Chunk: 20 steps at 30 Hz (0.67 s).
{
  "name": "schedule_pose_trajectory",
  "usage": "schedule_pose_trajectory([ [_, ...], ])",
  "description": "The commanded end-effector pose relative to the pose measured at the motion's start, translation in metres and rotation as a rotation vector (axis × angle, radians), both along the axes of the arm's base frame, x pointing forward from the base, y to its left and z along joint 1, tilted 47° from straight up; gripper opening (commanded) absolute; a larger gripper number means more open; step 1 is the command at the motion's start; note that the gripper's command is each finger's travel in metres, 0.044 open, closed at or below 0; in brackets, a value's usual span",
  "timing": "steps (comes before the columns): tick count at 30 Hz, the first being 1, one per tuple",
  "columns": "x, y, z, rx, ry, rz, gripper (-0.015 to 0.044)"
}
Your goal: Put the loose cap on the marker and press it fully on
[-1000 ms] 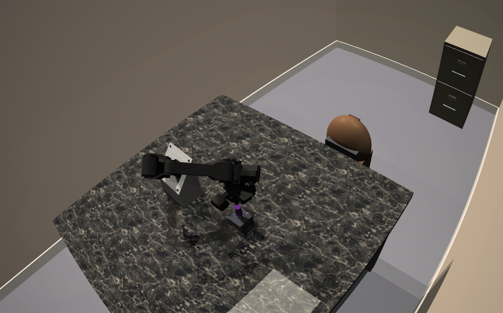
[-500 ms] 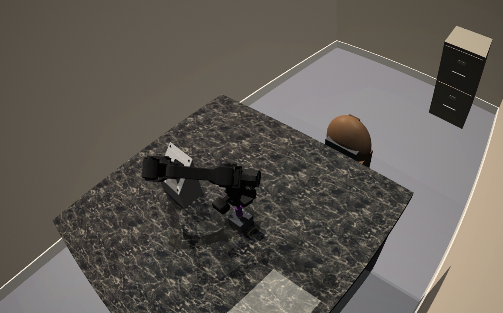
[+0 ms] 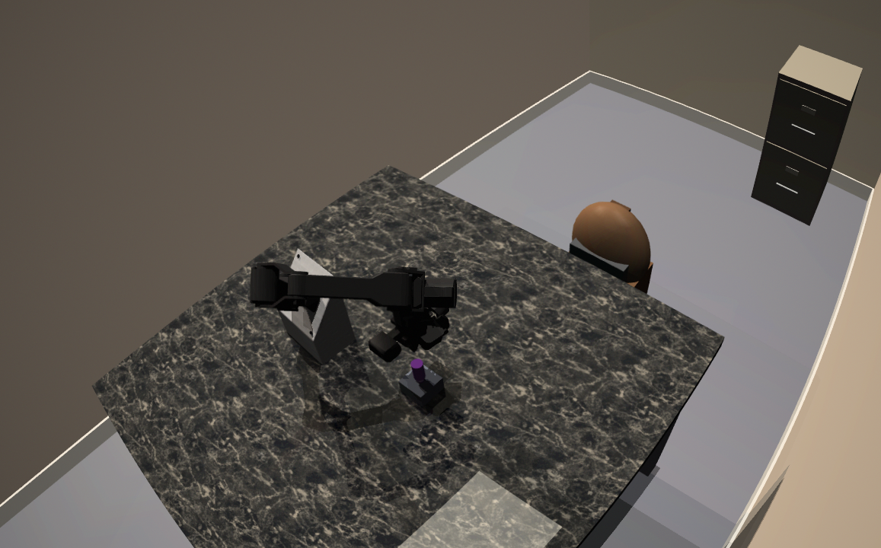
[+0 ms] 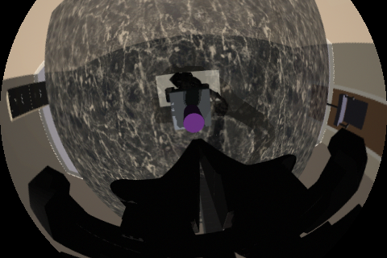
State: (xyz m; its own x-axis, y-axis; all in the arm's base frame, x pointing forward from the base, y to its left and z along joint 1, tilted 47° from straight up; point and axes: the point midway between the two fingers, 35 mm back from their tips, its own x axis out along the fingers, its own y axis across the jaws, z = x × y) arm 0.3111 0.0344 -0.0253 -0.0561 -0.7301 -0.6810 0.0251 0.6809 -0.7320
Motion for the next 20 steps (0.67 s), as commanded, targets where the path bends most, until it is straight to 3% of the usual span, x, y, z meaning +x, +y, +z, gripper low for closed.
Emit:
schedule_pose_trajectory([
  [1, 0.0019, 0.0304, 0.0296, 0.012, -0.026, 0.009, 0.0],
  [4, 0.0019, 0.0304, 0.0296, 0.012, -0.026, 0.009, 0.0],
  [20, 0.0019, 0.0304, 0.0296, 0.012, -0.026, 0.009, 0.042],
])
